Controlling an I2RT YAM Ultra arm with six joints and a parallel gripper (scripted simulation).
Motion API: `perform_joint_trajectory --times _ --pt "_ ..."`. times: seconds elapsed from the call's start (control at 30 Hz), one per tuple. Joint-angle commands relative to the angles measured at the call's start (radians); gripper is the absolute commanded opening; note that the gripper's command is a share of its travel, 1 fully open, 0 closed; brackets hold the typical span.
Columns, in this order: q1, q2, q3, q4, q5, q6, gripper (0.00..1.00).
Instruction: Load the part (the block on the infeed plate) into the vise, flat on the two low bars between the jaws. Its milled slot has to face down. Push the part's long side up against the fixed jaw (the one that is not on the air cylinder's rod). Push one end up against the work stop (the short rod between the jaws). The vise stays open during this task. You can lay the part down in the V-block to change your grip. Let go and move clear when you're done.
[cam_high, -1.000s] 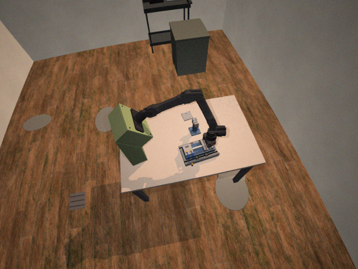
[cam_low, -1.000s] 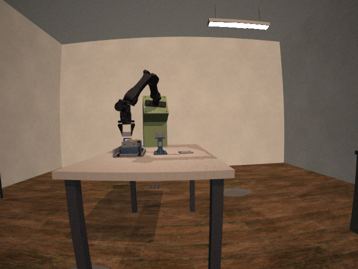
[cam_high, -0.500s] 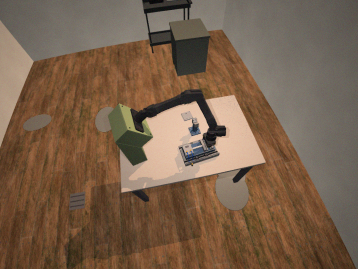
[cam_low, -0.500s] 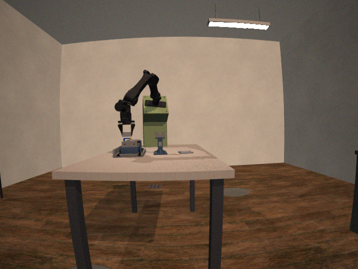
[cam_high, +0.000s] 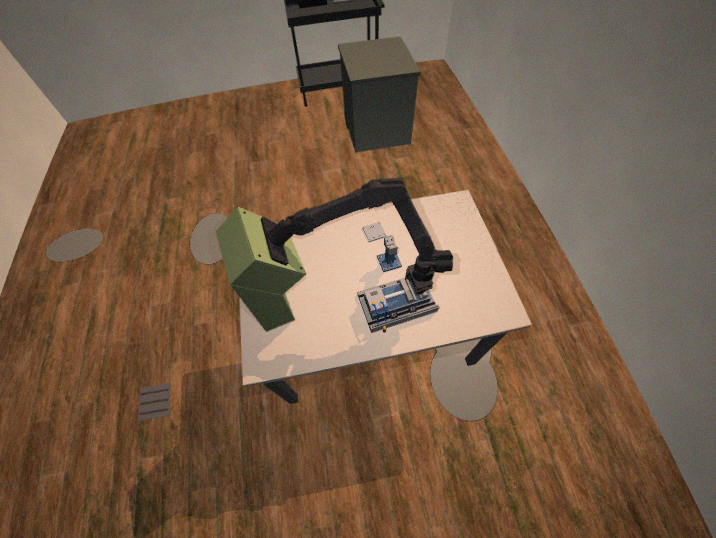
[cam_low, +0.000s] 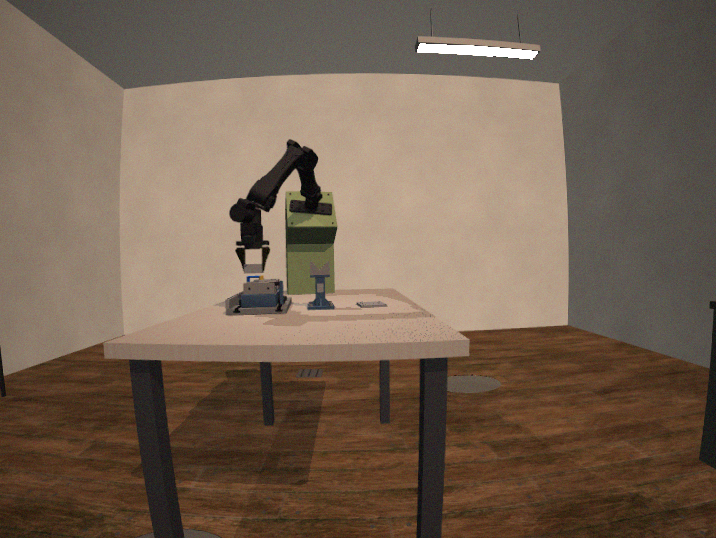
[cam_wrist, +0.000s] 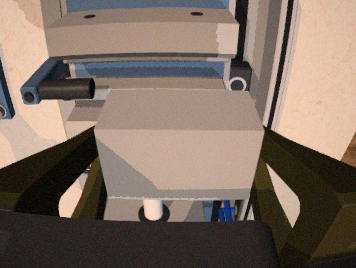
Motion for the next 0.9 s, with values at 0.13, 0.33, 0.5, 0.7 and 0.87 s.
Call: perform_joint_trajectory --times 0.13,0.33,0.5,0.7,0.87 --pt "-0.008 -0.001 0.032 0.000 0.002 0.003 0.00" --pt "-0.012 0.001 0.033 -0.001 0.002 0.004 0.00" --pt "-0.011 0.002 0.033 -0.001 0.003 0.005 0.00" --pt "-0.009 -0.009 0.033 -0.002 0.003 0.005 0.00" --pt "-0.009 -0.009 0.033 -0.002 0.002 0.005 0.00"
